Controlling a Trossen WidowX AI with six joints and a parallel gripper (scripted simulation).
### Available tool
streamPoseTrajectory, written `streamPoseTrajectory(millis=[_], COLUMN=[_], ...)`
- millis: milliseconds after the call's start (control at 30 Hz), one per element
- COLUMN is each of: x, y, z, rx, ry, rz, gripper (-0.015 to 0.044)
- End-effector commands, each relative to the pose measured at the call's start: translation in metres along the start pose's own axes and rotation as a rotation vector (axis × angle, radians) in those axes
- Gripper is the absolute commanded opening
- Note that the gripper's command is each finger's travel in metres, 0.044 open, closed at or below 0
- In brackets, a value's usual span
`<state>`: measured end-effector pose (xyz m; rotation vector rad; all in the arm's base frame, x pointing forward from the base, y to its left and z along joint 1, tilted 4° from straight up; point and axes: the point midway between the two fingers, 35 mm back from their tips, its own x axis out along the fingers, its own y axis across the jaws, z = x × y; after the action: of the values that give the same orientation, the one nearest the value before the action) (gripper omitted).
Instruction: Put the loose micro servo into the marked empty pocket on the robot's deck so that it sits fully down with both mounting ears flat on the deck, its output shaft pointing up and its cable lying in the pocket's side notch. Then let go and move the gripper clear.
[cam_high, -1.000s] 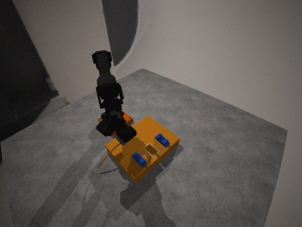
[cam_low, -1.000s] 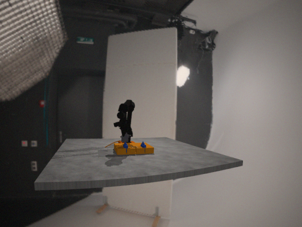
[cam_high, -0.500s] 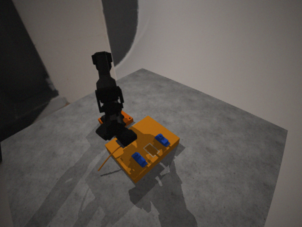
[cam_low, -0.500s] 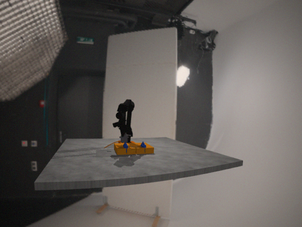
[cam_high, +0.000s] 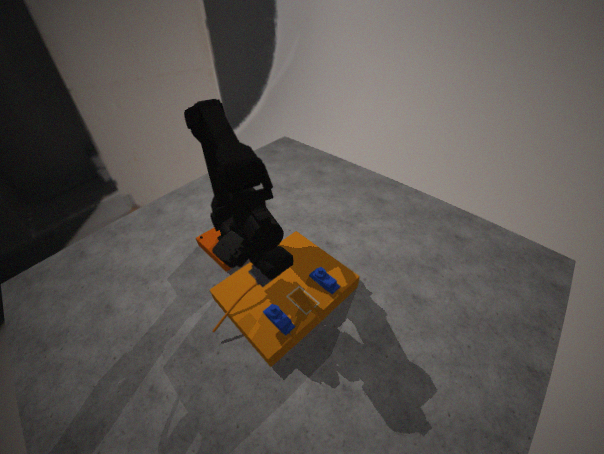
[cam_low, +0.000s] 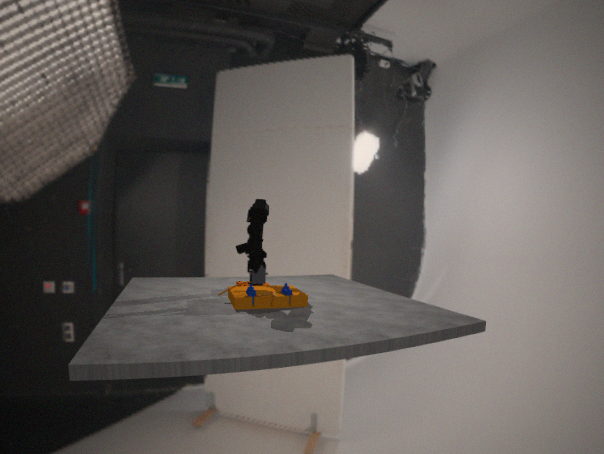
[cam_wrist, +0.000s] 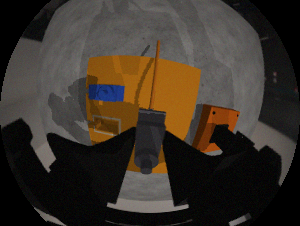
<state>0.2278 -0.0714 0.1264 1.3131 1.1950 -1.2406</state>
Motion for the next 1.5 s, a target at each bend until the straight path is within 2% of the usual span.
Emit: streamPoseTrajectory(millis=[0,200,433,1467], x=[0.001,0.0,0.0,0.0], y=[-0.002,-0.002,-0.002,-0.002], z=[-0.018,-0.041,-0.044,-0.044], rx=[0.002,0.002,-0.054,-1.11], ry=[0.007,0.01,0.01,0.011], rz=[-0.004,-0.004,-0.004,0.002], gripper=[0.0,0.0,0.0,0.0])
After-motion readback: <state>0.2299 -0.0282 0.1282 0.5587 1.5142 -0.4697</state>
